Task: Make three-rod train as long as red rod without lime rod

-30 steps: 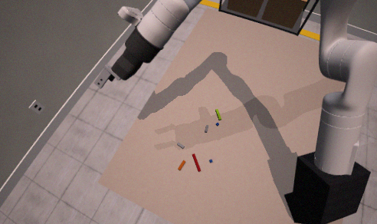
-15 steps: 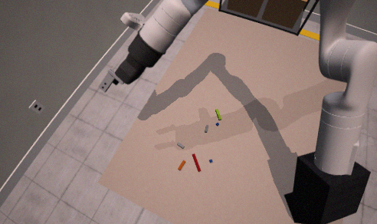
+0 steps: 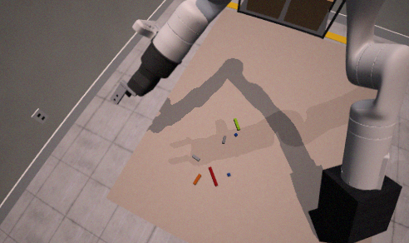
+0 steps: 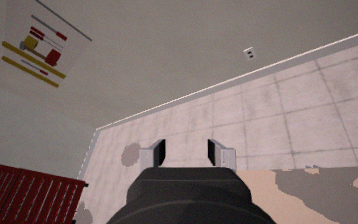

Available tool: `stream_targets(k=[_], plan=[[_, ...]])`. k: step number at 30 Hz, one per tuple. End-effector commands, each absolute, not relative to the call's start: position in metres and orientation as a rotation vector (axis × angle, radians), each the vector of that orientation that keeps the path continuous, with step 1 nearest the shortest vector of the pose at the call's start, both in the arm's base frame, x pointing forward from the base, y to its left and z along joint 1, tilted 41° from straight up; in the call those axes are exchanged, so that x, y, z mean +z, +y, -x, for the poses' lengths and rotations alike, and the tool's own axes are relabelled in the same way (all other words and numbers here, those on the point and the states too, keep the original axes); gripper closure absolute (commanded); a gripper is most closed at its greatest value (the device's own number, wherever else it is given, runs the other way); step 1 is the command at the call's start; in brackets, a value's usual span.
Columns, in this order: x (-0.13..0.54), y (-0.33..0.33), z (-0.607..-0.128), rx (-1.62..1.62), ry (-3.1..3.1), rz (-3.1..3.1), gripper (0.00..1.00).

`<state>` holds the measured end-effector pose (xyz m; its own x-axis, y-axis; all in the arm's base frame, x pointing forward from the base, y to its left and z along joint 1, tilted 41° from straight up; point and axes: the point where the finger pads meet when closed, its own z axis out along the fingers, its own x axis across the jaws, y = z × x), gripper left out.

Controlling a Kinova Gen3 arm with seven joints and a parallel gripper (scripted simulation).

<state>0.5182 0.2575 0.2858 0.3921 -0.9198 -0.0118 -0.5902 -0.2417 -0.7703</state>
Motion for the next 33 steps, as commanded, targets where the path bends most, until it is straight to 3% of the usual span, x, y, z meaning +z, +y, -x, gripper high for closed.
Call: stream_targets(k=[1,20,33], plan=[[0.280,0.263,-0.514,-0.592,1.286,1.961,0.00],[0.263,0.256,-0.513,-0.589,1.346,1.946,0.00],[0.150,0.177,-0.483,-0.624,1.798,1.777,0.00]])
